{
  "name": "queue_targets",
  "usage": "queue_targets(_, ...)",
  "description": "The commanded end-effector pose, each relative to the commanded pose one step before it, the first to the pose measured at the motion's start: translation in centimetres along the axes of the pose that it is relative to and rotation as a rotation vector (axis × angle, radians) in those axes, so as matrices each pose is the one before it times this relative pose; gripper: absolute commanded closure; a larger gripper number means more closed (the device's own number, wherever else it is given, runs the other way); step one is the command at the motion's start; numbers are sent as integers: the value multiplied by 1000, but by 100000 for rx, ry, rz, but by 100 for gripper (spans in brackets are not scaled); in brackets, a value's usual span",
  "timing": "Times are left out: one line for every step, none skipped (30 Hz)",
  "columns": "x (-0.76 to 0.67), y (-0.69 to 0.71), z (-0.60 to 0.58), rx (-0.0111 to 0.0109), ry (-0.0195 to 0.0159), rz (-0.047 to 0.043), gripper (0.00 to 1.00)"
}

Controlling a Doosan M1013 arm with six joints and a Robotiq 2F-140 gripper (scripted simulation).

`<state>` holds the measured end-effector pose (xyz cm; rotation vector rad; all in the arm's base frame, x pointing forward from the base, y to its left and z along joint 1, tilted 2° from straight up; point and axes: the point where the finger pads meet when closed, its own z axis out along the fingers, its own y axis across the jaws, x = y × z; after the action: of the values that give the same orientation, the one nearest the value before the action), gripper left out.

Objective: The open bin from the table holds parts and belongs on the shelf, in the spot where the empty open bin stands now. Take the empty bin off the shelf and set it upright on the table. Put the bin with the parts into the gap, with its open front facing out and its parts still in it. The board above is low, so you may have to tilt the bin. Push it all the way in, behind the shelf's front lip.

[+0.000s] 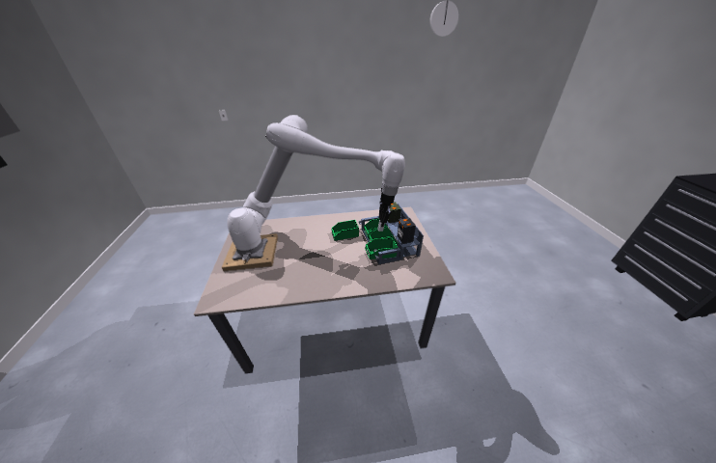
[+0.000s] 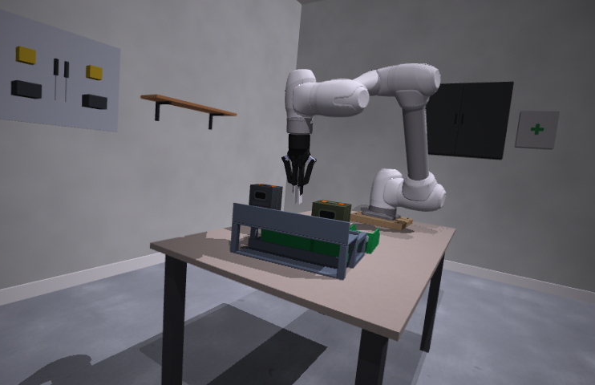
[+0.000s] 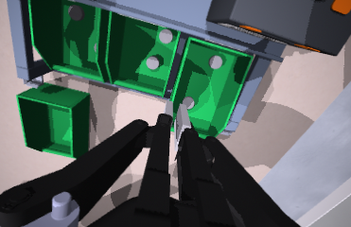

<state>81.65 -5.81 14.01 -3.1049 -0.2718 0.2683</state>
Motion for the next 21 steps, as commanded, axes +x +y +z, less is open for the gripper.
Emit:
queue_targets(-34,-1,-207,13,18,-4,85)
queue_targets(-5,0,-30,0,0,0,85)
queue_targets(-4,0,-25,0,0,0,85)
queue_targets(0,0,0,0,0,0,85)
queue_targets(0,0,0,0,0,0,85)
queue_targets(-3,0,-21,0,0,0,85)
queue_targets(-3,0,-17,0,0,0,85)
queue_targets(-2,0,-14,0,0,0,85)
queue_targets(-2,0,-11,0,0,0,85)
queue_targets(-1,0,-8,0,0,0,85)
queue_targets(-1,0,-5,0,0,0,85)
queue_targets(-1,0,-3,0,0,0,85)
queue_targets(0,0,-2,0,0,0,85)
queue_targets(0,0,-1,0,0,0,85)
queue_targets(0,0,0,0,0,0,85)
queue_targets(0,0,0,0,0,0,90)
queue_targets(0,0,0,0,0,0,90)
queue_targets(0,0,0,0,0,0,90)
queue_targets(0,0,0,0,0,0,90)
queue_targets(0,0,0,0,0,0,90)
queue_targets(0,0,0,0,0,0,90)
